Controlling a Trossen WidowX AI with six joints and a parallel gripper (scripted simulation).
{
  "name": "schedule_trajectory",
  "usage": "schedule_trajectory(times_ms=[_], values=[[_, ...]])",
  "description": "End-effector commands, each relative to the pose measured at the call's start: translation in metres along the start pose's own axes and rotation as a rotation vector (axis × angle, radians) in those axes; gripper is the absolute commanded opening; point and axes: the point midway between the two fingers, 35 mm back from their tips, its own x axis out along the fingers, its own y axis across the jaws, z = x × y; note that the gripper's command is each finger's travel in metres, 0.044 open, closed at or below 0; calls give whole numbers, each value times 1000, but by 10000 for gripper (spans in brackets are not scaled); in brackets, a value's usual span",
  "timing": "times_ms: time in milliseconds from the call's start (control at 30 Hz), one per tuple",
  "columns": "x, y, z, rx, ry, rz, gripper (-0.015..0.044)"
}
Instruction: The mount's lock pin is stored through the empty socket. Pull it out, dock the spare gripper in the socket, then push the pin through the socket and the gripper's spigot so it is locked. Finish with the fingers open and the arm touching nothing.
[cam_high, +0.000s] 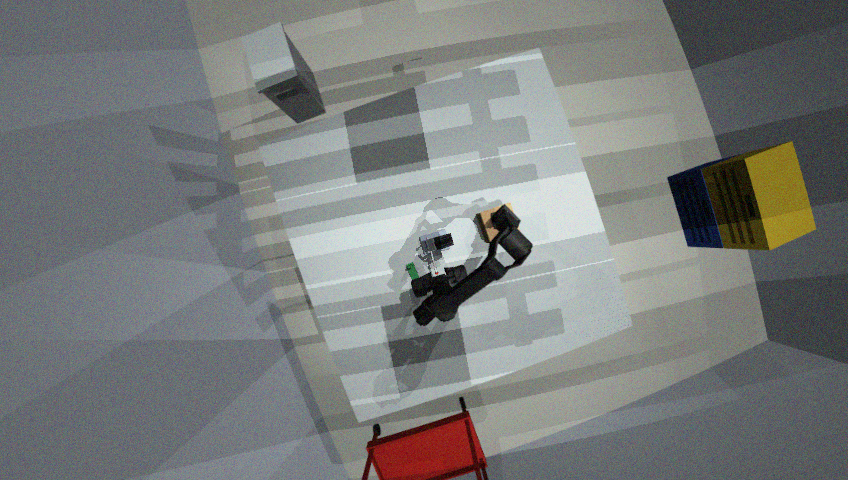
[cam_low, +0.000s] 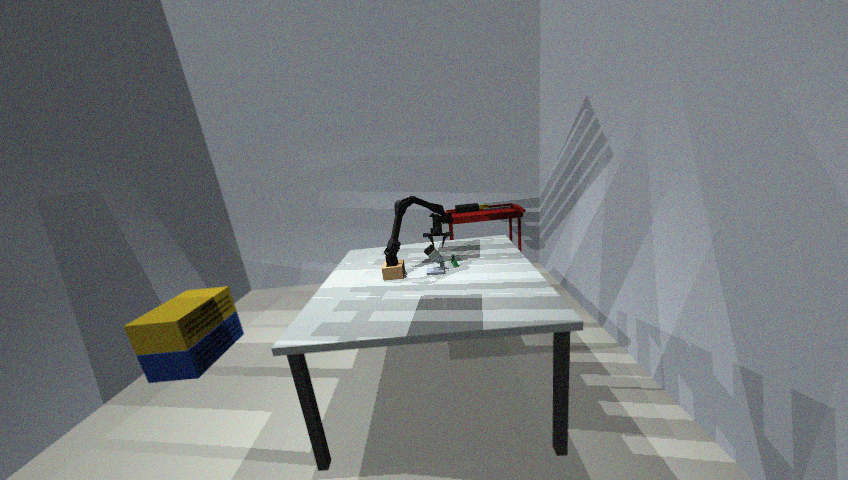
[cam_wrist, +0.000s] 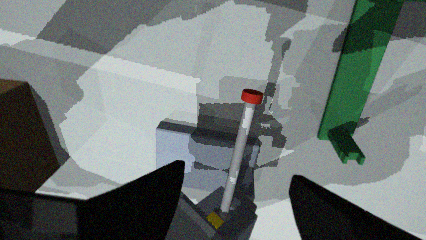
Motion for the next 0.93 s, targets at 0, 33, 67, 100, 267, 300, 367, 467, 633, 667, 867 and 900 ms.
schedule_trajectory(times_ms=[0,33,67,100,267,300,367,467,633,667,867,900], values=[[1,0,0,-1,0,1,331],[1,0,0,-1,0,1,358],[1,0,0,-1,0,1,384],[1,0,0,-1,0,1,410],[1,0,0,-1,0,1,440],[1,0,0,-1,0,1,440],[1,0,0,-1,0,1,440],[1,0,0,-1,0,1,440],[1,0,0,-1,0,1,440],[1,0,0,-1,0,1,440],[1,0,0,-1,0,1,440],[1,0,0,-1,0,1,440]])
